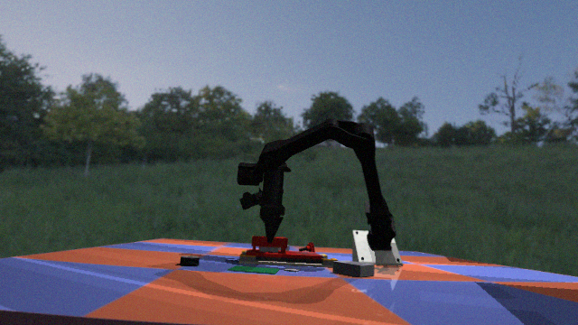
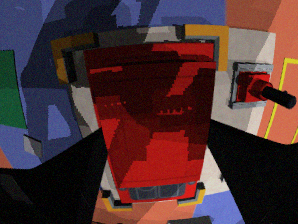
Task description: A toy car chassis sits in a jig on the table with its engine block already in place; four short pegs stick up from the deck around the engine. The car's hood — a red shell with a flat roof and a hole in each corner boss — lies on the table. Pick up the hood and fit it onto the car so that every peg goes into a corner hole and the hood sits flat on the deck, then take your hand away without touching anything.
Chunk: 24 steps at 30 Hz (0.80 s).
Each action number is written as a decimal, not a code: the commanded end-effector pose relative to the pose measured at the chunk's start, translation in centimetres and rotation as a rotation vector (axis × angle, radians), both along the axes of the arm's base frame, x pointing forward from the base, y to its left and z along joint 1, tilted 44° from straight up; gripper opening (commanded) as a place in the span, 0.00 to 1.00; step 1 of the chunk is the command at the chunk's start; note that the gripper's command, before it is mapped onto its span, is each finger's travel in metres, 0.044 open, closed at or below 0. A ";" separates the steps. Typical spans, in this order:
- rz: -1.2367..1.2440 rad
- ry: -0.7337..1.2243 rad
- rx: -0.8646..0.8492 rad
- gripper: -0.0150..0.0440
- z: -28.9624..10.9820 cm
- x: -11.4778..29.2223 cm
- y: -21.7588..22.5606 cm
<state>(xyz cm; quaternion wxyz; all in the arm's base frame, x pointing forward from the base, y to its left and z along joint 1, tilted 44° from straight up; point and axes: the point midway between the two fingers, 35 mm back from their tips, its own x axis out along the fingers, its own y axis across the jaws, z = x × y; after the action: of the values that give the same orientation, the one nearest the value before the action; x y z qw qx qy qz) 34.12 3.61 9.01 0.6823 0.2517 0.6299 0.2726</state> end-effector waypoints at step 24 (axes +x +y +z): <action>0.001 -0.003 -0.004 0.25 -0.2 0.0 0.1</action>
<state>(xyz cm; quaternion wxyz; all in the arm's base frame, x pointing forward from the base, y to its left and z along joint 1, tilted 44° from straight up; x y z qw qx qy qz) 34.17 3.71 8.96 0.6835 0.2496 0.6289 0.2740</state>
